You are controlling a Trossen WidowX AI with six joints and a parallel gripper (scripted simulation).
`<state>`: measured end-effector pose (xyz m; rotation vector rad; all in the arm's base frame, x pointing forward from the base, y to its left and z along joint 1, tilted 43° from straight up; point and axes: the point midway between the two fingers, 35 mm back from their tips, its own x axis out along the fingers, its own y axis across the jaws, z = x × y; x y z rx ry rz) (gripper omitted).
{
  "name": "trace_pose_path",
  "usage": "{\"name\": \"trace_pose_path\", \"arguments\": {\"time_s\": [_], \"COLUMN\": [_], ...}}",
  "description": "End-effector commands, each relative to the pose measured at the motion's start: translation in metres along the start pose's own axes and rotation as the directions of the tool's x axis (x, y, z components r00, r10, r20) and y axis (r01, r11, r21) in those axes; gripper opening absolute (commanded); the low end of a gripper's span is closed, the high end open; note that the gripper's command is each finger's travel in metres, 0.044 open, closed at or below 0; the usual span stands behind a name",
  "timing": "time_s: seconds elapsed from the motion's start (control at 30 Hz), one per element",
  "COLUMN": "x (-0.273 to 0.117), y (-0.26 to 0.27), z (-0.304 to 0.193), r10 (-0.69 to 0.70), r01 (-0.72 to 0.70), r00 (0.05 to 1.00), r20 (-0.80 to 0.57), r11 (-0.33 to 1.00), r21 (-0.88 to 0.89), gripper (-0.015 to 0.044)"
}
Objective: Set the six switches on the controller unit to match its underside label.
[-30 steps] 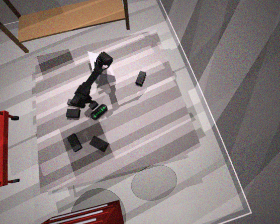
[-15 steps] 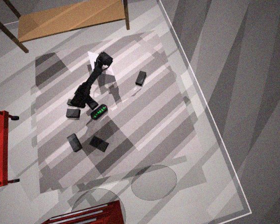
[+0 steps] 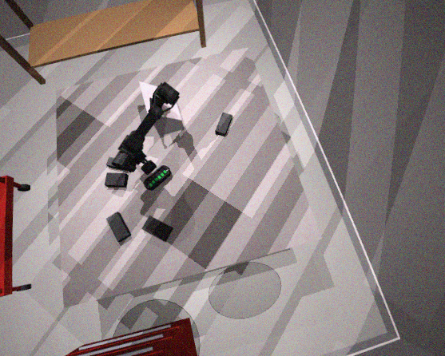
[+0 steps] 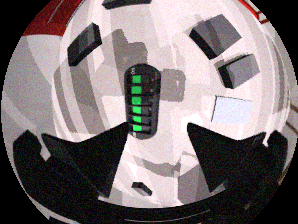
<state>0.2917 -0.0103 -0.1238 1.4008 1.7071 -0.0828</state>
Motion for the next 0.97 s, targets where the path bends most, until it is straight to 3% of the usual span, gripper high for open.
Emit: {"name": "trace_pose_path", "arguments": {"time_s": [0.0, 0.1, 0.17, 0.33, 0.67, 0.93], "x": [0.0, 0.0, -0.01, -0.076, -0.079, -0.079], "y": [0.0, 0.0, 0.002, 0.015, 0.015, 0.015], "z": [0.0, 0.0, 0.001, 0.001, 0.0, 0.0], "r10": [-0.001, -0.001, -0.002, -0.002, -0.002, -0.002], "r01": [0.001, 0.001, 0.002, 0.002, 0.002, 0.002], "r00": [1.0, 1.0, 1.0, 1.0, 1.0, 1.0], "r20": [0.0, 0.0, 0.002, 0.003, 0.003, 0.003], "r11": [1.0, 1.0, 1.0, 1.0, 1.0, 1.0], "r21": [0.0, 0.0, 0.0, 0.0, 0.0, 0.0], "gripper": [0.042, 0.044, 0.0387, 0.0256, 0.0, 0.0]}}
